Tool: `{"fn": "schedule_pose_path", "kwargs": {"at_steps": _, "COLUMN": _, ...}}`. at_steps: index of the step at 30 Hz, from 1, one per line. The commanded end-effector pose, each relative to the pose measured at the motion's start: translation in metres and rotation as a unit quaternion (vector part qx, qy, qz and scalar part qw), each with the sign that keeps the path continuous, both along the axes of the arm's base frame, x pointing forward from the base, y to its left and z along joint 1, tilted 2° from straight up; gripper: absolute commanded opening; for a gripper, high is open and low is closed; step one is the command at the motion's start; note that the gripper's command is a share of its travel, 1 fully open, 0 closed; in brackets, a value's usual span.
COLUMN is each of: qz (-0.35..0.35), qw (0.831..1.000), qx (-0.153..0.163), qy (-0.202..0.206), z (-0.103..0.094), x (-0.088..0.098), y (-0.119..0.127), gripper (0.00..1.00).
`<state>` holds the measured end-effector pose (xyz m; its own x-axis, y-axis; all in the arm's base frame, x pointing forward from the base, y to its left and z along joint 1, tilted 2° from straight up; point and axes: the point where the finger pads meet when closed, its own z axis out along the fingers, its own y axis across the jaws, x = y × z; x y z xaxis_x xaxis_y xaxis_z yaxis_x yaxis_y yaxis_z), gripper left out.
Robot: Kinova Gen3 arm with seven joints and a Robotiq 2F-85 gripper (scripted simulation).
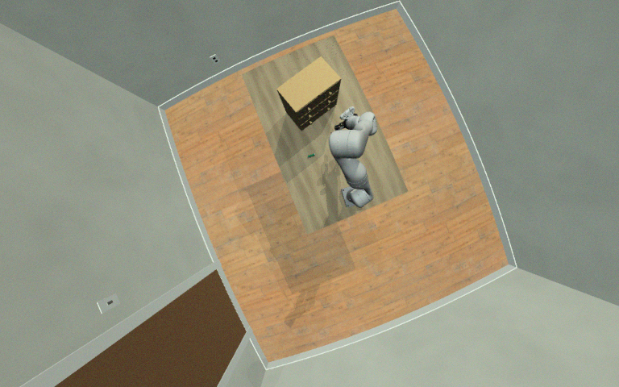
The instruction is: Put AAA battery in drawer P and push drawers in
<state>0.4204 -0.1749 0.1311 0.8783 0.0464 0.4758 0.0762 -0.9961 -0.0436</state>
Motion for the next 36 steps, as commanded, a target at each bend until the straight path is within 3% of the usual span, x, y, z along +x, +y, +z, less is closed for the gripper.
{"fn": "schedule_pose_path", "kwargs": {"at_steps": 1, "qz": 0.005, "qw": 1.0, "qx": -0.002, "qy": 0.001, "z": 0.005, "x": 0.003, "y": 0.002, "gripper": 1.0}}
{"fn": "schedule_pose_path", "kwargs": {"at_steps": 36, "qz": 0.01, "qw": 0.994, "qx": -0.011, "qy": 0.11, "z": 0.03, "x": -0.017, "y": -0.001, "gripper": 1.0}}
